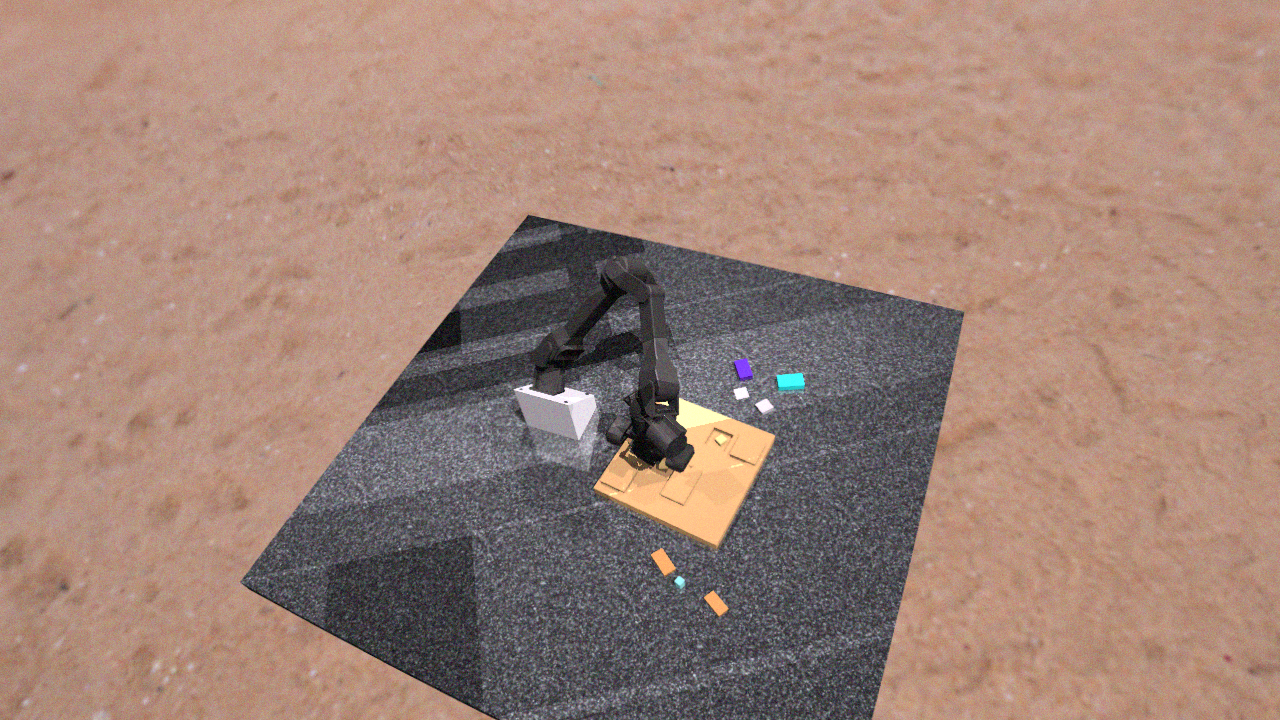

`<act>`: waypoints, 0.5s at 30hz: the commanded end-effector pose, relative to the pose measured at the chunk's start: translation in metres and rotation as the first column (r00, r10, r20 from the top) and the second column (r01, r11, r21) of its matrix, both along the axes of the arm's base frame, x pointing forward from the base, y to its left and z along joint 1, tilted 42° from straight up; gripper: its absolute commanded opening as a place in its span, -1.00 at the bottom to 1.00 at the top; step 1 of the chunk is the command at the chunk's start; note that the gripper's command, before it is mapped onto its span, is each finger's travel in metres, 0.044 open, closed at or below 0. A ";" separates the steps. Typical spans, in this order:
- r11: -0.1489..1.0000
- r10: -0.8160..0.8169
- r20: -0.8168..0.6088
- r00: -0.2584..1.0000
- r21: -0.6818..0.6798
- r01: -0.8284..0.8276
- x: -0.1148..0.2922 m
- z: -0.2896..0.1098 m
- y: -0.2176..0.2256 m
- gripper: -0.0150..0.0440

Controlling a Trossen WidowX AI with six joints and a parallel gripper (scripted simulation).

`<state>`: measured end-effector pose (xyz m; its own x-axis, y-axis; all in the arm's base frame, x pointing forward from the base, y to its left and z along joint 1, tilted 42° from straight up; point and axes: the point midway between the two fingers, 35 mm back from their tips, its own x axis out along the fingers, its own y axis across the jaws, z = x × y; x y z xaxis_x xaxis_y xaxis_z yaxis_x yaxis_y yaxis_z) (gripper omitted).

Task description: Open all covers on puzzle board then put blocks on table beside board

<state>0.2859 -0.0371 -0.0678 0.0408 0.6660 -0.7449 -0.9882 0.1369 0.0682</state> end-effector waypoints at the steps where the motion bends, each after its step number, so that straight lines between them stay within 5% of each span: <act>1: 1.000 0.006 -0.004 1.000 0.001 -0.006 -0.007 0.000 0.002 -0.49; 15: 1.000 0.006 -0.005 1.000 0.002 -0.006 -0.020 0.003 0.007 -0.49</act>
<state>0.2707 -0.0319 -0.0643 0.0400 0.6669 -0.7440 -0.9881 0.1369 0.0697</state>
